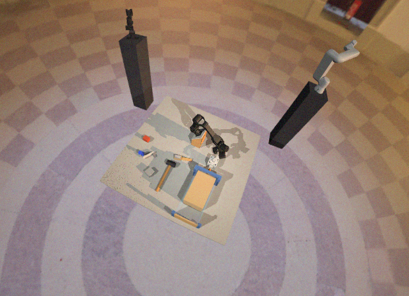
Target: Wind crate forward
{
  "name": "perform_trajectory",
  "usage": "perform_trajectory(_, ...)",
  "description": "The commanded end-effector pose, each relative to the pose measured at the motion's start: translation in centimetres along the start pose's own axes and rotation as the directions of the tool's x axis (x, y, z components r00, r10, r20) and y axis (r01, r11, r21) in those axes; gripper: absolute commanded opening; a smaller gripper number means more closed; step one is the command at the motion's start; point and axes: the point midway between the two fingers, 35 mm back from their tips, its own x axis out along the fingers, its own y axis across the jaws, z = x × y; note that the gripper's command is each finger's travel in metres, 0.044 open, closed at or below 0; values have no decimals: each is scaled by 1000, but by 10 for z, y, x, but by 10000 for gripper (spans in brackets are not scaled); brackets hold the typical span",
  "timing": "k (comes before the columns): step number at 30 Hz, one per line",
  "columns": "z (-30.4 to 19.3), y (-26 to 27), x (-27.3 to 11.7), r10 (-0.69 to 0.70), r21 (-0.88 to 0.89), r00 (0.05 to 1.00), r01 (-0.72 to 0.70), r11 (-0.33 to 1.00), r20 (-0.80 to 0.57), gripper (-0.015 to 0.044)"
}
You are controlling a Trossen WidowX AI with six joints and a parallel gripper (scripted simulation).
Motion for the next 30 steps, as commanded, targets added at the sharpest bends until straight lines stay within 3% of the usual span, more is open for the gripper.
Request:
perform_trajectory(1, 17, -15, -2, -28, 8, 999, 28, 1000, 39, 0)
perform_trajectory(30, 41, -31, -15, -29, 9, 999, 29, 1000, 41, 0)
